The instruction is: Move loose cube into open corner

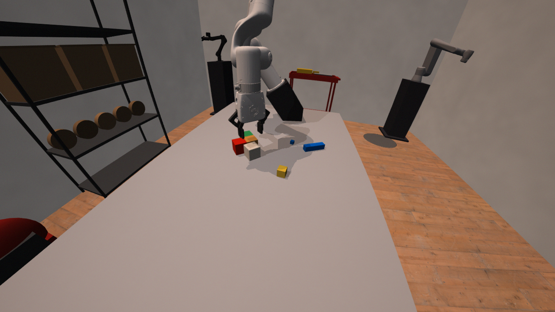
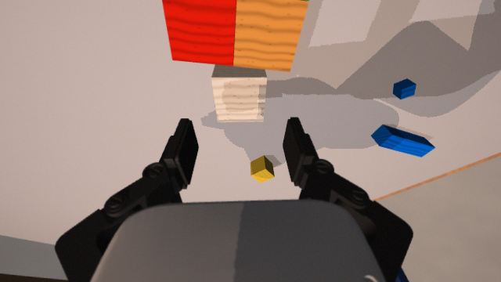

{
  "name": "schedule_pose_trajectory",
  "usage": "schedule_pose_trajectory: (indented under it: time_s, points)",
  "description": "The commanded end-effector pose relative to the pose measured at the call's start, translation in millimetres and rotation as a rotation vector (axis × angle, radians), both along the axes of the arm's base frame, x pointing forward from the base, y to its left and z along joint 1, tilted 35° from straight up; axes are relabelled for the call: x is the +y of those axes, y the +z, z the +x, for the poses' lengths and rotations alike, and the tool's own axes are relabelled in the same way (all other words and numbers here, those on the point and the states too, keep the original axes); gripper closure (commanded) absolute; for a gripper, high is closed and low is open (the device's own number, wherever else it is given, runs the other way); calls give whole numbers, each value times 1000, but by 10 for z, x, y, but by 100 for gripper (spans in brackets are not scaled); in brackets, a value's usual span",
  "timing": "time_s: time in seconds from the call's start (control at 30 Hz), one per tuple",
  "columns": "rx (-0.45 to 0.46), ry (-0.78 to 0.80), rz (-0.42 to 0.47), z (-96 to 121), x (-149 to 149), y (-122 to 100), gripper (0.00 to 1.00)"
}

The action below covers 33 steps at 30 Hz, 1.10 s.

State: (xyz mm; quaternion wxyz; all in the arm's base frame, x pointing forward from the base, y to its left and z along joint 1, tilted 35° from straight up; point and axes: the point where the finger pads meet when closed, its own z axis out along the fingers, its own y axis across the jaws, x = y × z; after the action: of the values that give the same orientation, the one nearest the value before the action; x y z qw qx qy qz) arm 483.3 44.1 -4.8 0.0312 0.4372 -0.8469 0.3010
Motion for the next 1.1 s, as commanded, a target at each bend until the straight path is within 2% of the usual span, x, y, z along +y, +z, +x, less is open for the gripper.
schedule_pose_trajectory:
  time_s: [0.0, 0.5, 1.07]
  points:
    - [-3, 3, 2, 14, 9, -2, 18]
    - [-3, 2, 2, 60, -105, -177, 18]
    - [-3, 2, 2, 82, -159, -258, 18]
